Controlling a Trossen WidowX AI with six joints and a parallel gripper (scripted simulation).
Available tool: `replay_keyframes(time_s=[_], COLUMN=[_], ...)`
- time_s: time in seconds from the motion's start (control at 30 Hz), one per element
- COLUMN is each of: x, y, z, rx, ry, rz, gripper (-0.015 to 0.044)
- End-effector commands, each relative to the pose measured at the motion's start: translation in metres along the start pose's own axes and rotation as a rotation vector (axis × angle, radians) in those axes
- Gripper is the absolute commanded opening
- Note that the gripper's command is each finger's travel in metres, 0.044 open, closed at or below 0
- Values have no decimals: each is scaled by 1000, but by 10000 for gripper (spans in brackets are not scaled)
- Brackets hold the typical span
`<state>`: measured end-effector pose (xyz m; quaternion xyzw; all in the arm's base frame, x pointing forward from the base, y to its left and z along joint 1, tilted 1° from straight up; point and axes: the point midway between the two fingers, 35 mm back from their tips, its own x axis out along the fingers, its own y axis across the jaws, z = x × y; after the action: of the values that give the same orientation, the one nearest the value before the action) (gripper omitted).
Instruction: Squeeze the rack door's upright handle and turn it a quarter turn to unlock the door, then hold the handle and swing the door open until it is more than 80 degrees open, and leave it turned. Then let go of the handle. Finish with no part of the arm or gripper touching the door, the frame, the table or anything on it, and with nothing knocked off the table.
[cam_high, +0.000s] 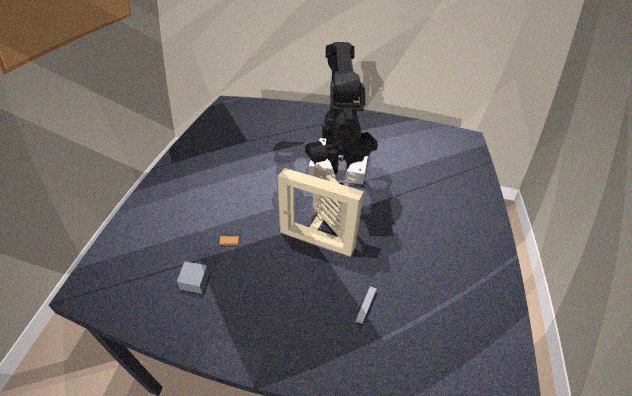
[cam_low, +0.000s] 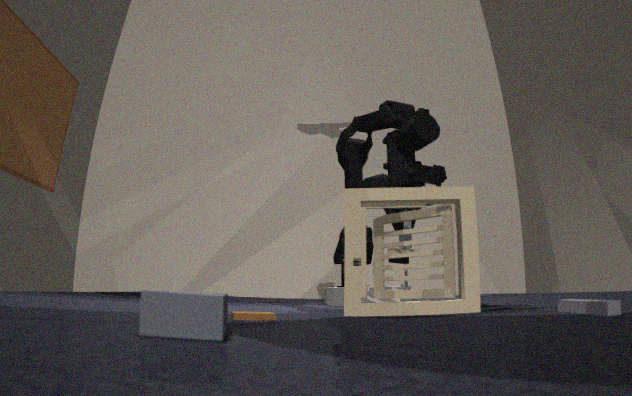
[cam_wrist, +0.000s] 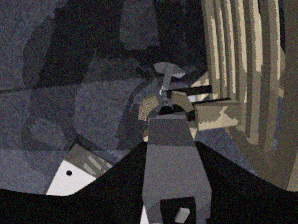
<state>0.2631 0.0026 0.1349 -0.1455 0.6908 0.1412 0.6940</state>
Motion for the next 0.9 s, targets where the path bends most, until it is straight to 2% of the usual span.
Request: replay_keyframes(time_s=[0.0,0.87], x=[1,1], y=[6,48], z=[2,24], rx=[85,448], ry=[-7,-8], rz=[-1,4], gripper=[15,15])
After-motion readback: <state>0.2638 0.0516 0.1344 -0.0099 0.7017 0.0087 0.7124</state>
